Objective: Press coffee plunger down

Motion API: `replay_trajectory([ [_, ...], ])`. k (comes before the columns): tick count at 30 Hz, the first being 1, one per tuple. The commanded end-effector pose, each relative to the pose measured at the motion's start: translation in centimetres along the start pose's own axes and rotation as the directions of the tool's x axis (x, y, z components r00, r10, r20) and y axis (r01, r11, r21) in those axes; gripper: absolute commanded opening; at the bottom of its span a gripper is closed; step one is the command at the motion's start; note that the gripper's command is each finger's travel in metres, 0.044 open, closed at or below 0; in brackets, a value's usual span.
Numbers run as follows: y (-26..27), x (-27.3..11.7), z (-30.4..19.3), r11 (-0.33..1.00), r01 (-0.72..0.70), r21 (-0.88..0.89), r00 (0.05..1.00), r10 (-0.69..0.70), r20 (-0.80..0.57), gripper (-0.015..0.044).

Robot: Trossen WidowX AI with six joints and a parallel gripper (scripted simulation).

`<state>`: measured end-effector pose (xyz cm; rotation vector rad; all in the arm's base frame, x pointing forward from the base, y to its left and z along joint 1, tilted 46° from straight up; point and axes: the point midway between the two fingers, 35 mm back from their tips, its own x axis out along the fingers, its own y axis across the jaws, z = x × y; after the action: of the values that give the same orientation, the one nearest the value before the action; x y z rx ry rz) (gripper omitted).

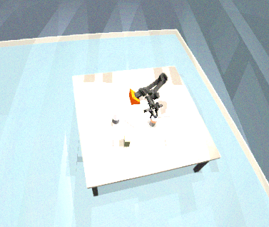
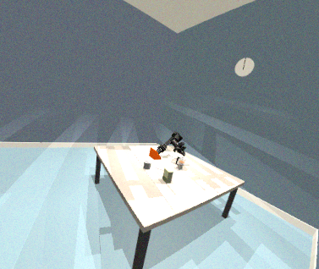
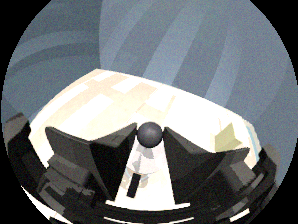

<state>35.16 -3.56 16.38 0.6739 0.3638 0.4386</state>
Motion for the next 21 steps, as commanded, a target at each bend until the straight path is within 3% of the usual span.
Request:
replay_trajectory([
  [1, 0.01, 0.42, -0.93, 1.0, -0.01, 0.027, 1.0, 0.011, -0.026, 0.012],
  [21, -0.25, 0.5, -0.82, 1.0, -0.01, 0.026, 1.0, 0.011, -0.026, 0.012],
])
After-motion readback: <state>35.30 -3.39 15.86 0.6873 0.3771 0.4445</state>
